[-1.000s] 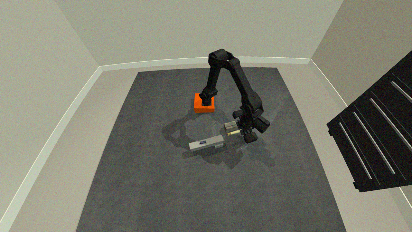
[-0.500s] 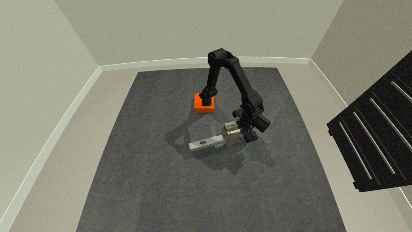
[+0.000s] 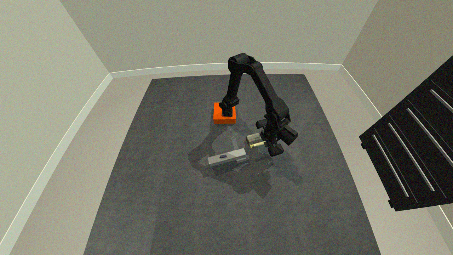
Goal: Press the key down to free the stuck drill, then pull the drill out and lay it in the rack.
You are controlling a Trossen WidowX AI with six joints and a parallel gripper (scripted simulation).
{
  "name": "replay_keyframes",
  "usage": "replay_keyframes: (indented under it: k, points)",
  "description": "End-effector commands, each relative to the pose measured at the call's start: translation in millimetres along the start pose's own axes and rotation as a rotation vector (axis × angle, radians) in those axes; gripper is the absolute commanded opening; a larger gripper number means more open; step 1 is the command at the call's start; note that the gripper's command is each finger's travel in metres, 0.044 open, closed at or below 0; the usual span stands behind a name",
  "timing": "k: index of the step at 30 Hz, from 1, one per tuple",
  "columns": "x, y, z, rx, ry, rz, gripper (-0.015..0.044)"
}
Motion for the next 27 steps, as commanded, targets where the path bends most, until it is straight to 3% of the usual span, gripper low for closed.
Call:
replay_keyframes:
  k: [1, 27]
  points:
    - [0, -2, -1, -0.005, -0.004, 0.003, 0.0000]
    - [16, -3, 51, 0.000, -0.004, 0.001, 0.0000]
Point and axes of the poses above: the point midway between the two fingers, 35 mm back from their tips, its own y axis out along the fingers, its own z axis across the jaws, x = y × z, the point moved 2 cm from there along -y, back along the fingers, and after that the axes turned 6 degrees about -y, right-handed, at the moved point
